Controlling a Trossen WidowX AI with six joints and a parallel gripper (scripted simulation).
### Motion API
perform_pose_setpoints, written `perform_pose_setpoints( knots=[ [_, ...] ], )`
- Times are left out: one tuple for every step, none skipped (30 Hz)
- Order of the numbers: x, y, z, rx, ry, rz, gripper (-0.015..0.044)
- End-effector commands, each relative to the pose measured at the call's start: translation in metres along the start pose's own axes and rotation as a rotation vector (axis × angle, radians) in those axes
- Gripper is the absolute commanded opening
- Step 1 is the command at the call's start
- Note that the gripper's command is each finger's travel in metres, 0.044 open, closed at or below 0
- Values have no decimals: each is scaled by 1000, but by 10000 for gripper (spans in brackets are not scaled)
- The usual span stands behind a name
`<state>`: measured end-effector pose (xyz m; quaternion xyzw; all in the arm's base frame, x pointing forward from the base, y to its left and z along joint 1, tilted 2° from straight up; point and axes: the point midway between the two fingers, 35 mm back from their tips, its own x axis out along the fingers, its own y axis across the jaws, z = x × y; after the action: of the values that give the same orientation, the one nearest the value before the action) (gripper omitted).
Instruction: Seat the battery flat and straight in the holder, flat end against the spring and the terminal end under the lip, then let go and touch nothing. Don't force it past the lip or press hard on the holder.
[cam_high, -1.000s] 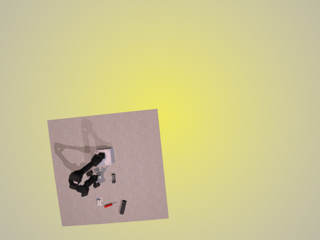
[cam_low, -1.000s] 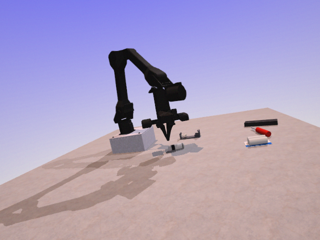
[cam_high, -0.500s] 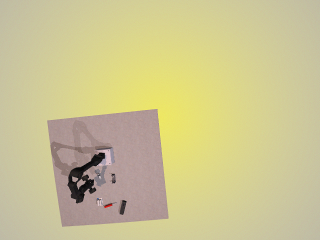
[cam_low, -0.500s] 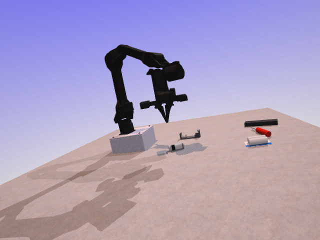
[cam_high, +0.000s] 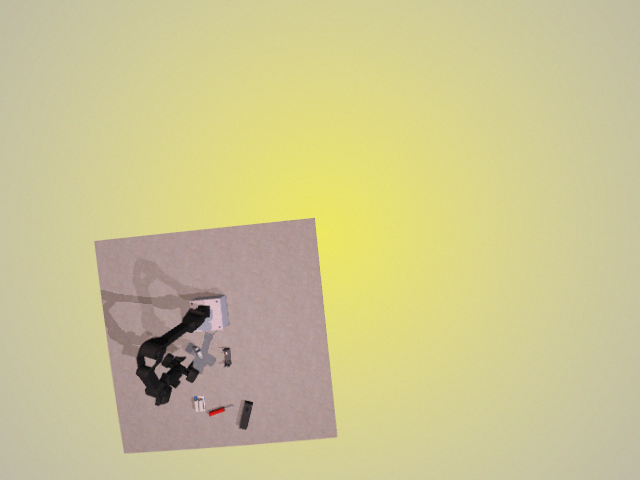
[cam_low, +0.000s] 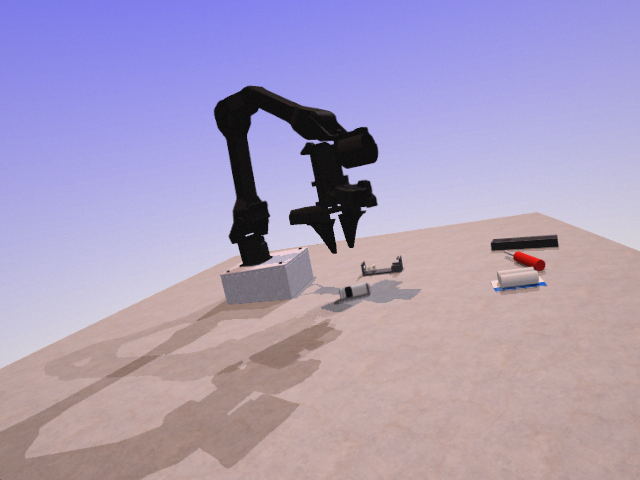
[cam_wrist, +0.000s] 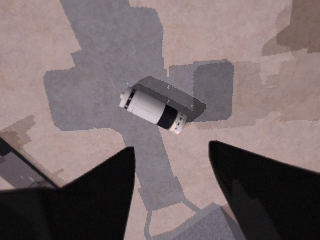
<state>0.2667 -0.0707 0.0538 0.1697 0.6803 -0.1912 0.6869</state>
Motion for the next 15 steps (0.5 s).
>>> perform_pose_setpoints(
  knots=[
    [24,5,0,-494,8,-1,234],
    [28,6,1,-592,8,-1,234],
    [32,7,1,-691,7,0,234],
    [36,8,1,-789,7,0,234],
    [40,9,1,-887,7,0,234],
    [43,9,2,-966,7,1,234],
    [45,10,2,-1013,7,1,234],
    [46,10,2,-1029,7,1,234],
    [46,10,2,-1029,7,1,234],
    [46,10,2,-1029,7,1,234],
    [46,10,2,-1029,7,1,234],
    [46,10,2,-1029,7,1,234],
    [46,10,2,-1029,7,1,234],
    [46,10,2,-1029,7,1,234],
    [46,10,2,-1029,7,1,234]
  ],
)
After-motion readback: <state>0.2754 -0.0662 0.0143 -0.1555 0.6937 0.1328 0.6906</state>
